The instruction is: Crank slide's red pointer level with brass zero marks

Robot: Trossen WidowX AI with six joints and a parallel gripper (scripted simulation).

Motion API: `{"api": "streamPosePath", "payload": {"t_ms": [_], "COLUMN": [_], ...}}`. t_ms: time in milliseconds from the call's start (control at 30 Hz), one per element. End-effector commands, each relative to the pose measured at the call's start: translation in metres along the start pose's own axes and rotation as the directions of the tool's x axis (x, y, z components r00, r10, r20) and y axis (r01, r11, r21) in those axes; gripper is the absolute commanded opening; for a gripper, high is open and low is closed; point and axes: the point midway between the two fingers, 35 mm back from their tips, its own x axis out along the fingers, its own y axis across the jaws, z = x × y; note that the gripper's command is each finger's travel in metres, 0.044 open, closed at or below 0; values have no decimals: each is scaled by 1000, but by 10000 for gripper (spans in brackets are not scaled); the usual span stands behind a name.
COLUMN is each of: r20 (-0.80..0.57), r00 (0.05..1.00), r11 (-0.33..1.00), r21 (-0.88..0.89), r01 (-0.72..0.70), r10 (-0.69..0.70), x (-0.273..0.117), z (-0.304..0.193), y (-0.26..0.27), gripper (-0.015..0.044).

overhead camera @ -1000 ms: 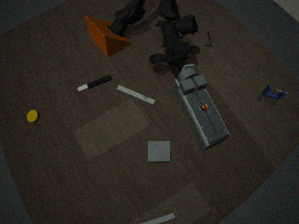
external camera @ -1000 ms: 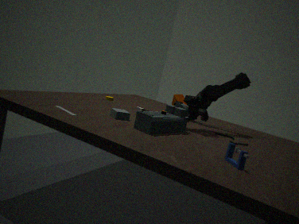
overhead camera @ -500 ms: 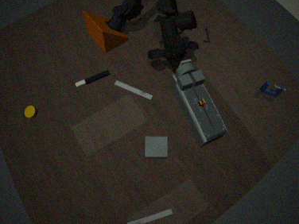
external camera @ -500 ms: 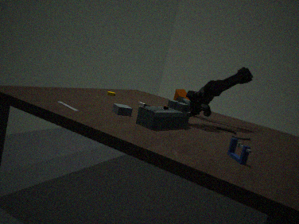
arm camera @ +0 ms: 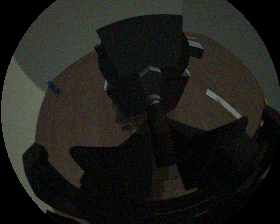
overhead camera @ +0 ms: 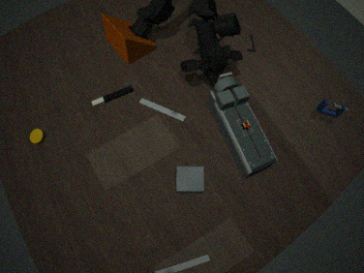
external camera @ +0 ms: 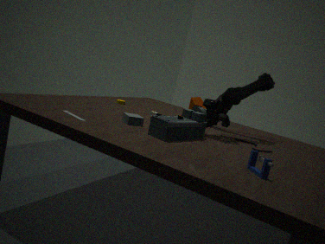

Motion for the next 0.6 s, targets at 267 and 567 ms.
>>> {"api": "streamPosePath", "payload": {"t_ms": [267,567], "r20": [-8,-8], "r00": [1000,1000], "r11": [1000,1000], "r21": [-11,-11], "r01": [-25,-25], "r10": [24,24], "x": [0,-1], "z": [0,0], "y": [11,12], "gripper": [0,0]}}
